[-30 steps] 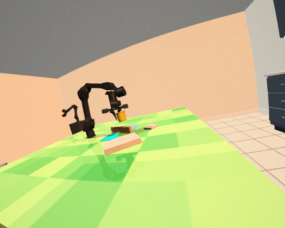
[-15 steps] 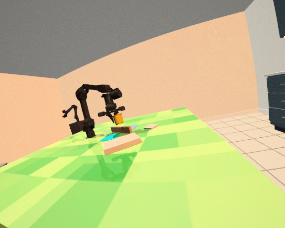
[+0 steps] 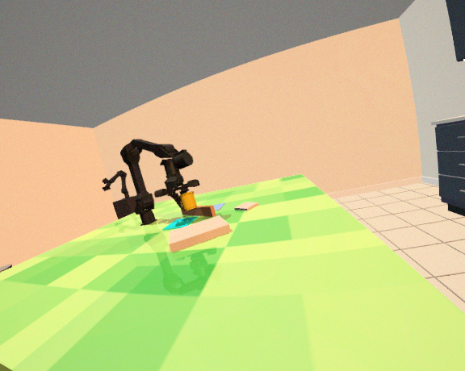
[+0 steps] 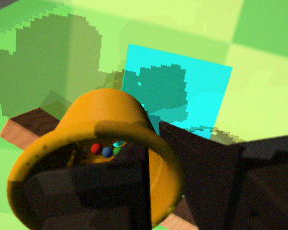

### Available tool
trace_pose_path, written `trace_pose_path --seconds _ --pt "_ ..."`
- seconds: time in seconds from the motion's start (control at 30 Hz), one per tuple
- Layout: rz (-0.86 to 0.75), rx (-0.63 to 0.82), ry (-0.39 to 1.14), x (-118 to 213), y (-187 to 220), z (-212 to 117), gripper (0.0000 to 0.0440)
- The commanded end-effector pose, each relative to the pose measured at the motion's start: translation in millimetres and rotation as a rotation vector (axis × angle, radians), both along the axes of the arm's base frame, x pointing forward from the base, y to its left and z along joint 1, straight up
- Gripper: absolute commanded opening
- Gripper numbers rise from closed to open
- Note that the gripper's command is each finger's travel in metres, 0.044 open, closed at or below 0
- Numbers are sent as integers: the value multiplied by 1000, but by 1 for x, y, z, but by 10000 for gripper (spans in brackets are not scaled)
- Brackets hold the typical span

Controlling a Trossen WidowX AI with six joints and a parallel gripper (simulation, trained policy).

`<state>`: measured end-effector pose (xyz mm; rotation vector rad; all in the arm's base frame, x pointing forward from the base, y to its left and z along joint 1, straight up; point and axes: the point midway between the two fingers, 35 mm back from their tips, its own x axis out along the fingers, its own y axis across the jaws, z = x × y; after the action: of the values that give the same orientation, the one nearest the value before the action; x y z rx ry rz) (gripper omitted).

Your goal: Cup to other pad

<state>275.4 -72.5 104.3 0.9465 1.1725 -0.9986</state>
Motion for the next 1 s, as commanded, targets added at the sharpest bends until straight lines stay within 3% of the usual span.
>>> trace_pose_path --seconds 0.0,0.5,0.67,0.97 --pt "-5 -2 1 -5 -2 -6 8" --pt "-60 -8 15 -34 -10 -33 72" --pt "-76 -9 -42 -31 -13 -30 169" --pt "-78 6 -106 -34 -11 -19 186"
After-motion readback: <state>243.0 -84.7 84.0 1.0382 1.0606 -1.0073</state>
